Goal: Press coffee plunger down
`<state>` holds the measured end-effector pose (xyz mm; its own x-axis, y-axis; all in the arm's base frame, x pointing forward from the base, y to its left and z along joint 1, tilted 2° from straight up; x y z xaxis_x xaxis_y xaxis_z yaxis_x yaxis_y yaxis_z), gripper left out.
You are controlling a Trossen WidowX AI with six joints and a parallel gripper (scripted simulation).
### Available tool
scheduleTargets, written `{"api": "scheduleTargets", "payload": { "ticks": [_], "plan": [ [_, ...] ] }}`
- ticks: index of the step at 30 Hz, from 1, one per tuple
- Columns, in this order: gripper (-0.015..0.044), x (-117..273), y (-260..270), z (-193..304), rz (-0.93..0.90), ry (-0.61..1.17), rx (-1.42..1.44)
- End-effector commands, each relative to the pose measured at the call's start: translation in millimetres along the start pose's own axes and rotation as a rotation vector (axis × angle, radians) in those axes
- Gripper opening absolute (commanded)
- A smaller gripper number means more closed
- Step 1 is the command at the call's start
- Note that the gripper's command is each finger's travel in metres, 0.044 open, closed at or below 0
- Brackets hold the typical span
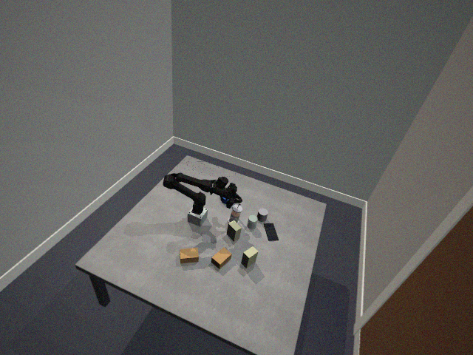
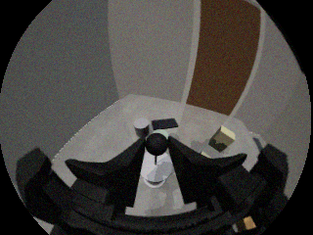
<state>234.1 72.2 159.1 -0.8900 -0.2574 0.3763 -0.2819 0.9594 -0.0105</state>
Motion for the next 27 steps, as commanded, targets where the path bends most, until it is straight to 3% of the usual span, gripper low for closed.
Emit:
{"api": "scheduleTargets", "payload": {
  "ticks": [1, 27],
  "plan": [
    [0.0120, -10, 0, 36, -0.003, 0.095, 0.009],
    [0.0120, -33, -1, 33, -0.003, 0.093, 0.009]
  ]
}}
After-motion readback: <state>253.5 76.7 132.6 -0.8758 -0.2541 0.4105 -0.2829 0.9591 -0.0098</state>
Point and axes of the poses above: the point midway between the two fingers, 35 mm back from their tips, its own x axis back along the fingers, its own y axis across the jaws, z = x × y, the point moved 1 cm from there along x, back along the fingers
